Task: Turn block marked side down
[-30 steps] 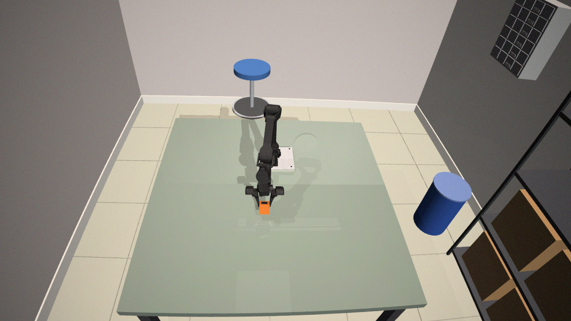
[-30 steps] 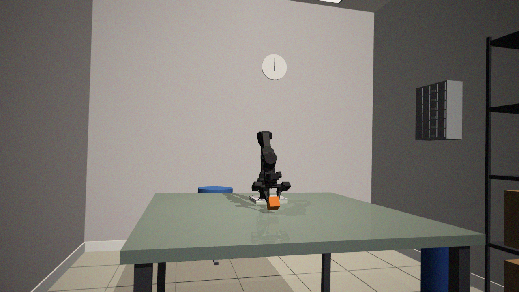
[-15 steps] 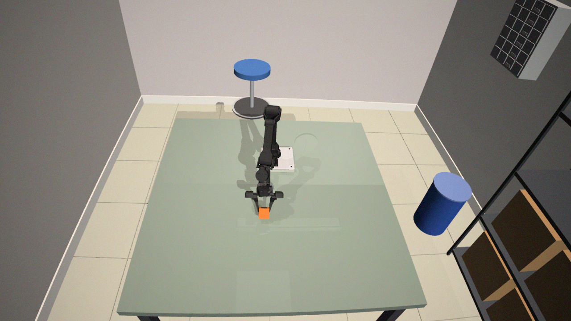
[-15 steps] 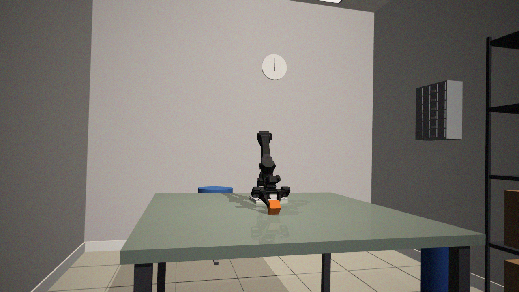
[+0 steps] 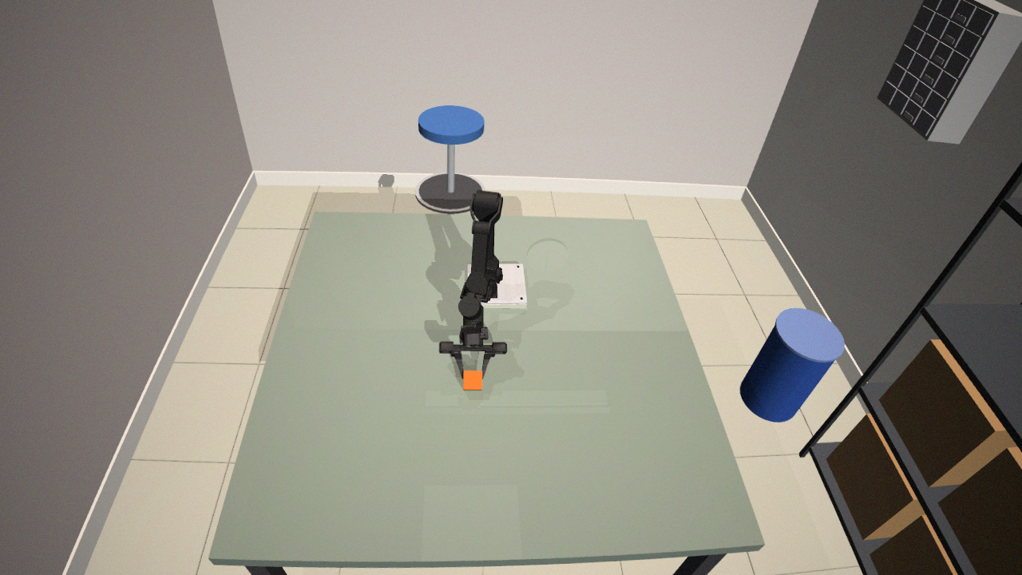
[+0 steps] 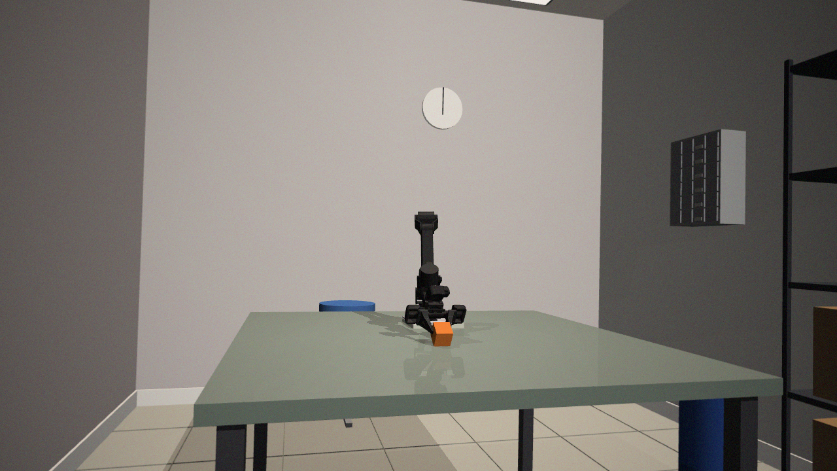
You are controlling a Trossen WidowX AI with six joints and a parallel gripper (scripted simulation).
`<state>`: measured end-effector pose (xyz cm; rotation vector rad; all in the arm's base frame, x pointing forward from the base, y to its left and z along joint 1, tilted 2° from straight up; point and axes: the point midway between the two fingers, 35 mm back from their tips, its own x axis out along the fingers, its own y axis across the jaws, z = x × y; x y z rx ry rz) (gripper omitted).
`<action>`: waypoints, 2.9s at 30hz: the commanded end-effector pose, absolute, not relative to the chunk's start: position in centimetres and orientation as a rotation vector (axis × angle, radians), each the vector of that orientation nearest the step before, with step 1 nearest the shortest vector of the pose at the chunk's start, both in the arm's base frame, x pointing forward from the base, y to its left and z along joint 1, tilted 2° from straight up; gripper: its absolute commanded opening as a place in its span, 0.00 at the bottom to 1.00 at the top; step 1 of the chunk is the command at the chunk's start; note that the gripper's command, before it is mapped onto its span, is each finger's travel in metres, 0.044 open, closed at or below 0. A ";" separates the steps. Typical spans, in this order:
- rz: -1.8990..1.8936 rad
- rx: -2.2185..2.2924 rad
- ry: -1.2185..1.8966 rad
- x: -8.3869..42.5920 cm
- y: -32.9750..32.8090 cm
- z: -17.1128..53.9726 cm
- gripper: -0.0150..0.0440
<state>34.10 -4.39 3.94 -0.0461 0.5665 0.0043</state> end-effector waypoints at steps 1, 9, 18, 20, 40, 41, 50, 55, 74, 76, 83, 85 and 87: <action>0.010 -0.043 0.513 33.4 -4.2 3.9 0.25; 0.011 -0.043 0.485 33.4 -4.2 4.2 0.25; 0.011 -0.043 0.485 33.4 -4.2 4.2 0.25; 0.011 -0.043 0.485 33.4 -4.2 4.2 0.25; 0.011 -0.043 0.485 33.4 -4.2 4.2 1.00; 0.011 -0.043 0.485 33.4 -4.2 4.2 1.00; 0.011 -0.043 0.485 33.4 -4.2 4.2 1.00; 0.011 -0.043 0.485 33.4 -4.2 4.2 1.00; 0.002 -0.035 0.536 33.9 -4.3 4.5 1.00; -0.009 -0.026 0.605 34.4 -4.3 5.1 1.00; -0.011 -0.035 0.885 33.5 -4.2 8.6 1.00; -0.006 -0.042 0.964 32.5 -4.1 10.1 1.00; -0.004 -0.048 0.997 32.0 -4.1 11.1 1.00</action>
